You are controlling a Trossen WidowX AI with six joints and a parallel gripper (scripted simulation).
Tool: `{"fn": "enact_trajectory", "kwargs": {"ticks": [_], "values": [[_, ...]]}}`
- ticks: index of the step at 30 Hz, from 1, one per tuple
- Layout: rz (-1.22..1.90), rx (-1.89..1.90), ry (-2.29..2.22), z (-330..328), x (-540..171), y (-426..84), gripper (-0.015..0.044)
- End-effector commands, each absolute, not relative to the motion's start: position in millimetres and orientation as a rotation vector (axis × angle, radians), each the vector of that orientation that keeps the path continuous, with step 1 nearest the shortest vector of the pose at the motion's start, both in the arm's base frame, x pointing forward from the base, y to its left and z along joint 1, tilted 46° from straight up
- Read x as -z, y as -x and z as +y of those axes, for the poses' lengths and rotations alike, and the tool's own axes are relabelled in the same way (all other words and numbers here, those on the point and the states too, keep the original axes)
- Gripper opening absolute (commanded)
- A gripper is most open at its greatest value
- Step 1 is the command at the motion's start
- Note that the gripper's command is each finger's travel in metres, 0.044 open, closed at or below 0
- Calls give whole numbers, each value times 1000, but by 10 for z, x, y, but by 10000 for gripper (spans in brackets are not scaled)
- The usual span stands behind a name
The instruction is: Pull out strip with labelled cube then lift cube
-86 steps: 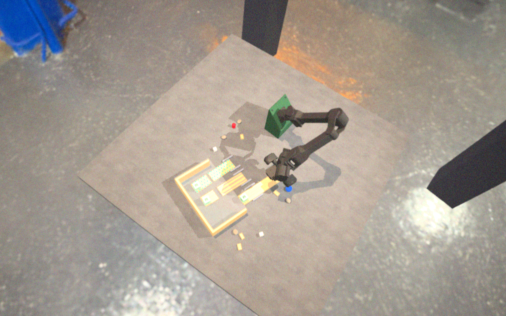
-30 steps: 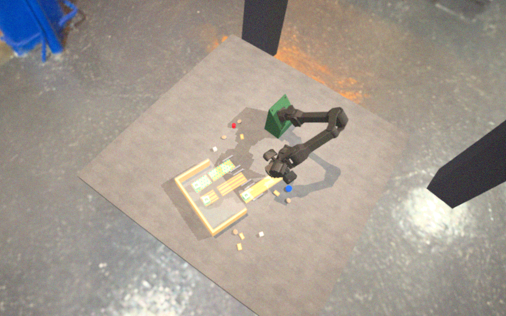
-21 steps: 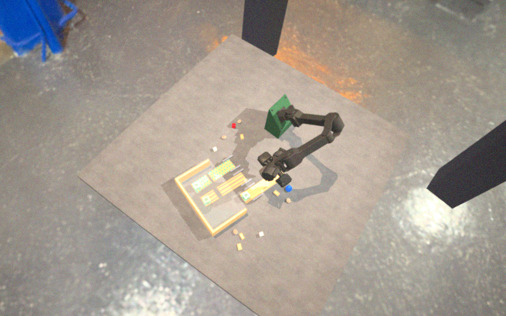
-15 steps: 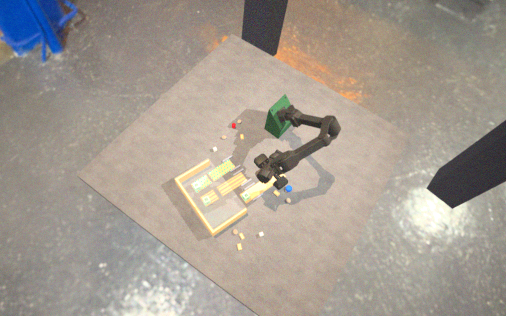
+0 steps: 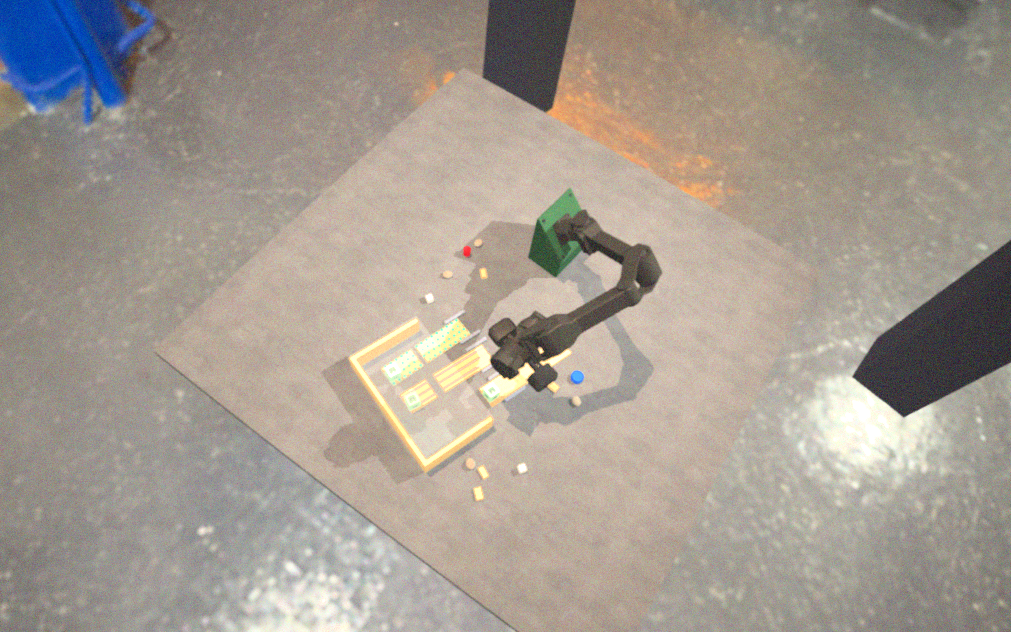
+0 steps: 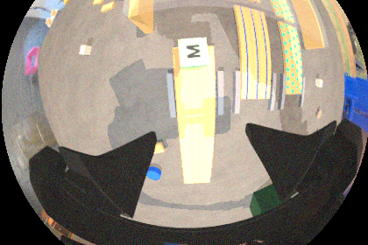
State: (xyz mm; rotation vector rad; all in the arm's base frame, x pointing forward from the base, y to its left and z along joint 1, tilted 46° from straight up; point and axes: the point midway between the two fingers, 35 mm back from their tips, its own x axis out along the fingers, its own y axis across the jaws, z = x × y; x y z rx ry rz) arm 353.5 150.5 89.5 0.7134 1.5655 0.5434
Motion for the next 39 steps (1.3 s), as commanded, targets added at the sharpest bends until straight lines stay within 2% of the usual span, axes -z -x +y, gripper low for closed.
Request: {"fn": "enact_trajectory", "kwargs": {"ticks": [1, 18, 25, 39], "values": [[1567, -550, -713, 1493, -881, -3685, 440], [1564, -550, -712, 1427, -833, -4315, 440], [1564, -550, -711, 1488, -773, -4318, 256], [1563, -550, -712, 1654, -616, -4313, 250]]}}
